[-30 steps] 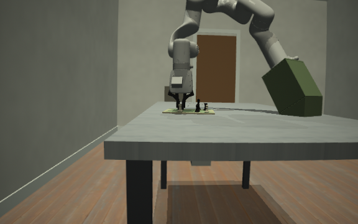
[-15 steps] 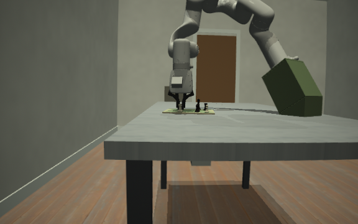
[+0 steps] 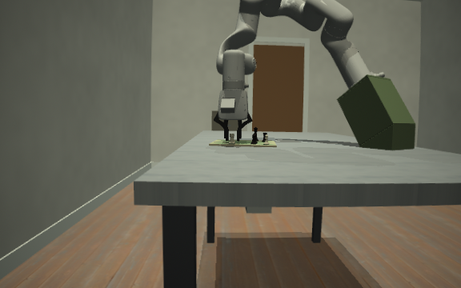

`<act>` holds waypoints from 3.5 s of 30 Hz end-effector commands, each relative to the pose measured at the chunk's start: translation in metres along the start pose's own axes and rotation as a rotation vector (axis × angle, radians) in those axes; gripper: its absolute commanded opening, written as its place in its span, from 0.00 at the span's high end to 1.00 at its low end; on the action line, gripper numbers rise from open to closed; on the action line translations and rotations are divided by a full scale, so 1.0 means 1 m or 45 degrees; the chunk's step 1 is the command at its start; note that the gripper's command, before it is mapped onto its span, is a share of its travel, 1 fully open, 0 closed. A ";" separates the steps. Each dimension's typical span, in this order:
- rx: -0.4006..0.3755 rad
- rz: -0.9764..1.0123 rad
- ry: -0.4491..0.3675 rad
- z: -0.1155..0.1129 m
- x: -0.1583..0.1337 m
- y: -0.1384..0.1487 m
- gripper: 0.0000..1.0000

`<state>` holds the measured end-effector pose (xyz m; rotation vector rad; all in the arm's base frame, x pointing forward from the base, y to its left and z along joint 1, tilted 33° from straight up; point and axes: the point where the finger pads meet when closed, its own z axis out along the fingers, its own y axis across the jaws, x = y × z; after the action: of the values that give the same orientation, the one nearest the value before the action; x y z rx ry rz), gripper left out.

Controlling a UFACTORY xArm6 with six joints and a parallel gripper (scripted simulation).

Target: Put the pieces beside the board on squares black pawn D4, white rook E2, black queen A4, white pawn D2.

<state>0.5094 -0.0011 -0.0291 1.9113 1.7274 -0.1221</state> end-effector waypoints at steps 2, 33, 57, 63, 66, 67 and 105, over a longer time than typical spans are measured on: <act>-0.004 0.001 0.002 -0.001 0.000 0.001 0.66; -0.004 0.001 0.002 -0.089 0.000 0.001 0.66; -0.004 0.001 0.002 -0.091 0.000 0.001 0.00; -0.004 0.001 0.002 -0.095 0.000 0.001 0.00; -0.004 0.001 0.002 -0.097 0.000 0.001 0.00; -0.004 0.001 0.002 -0.100 0.000 0.001 0.00; -0.004 0.001 0.002 -0.167 0.000 0.001 0.00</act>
<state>0.4605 0.0741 0.1106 1.9109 1.7275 -0.1233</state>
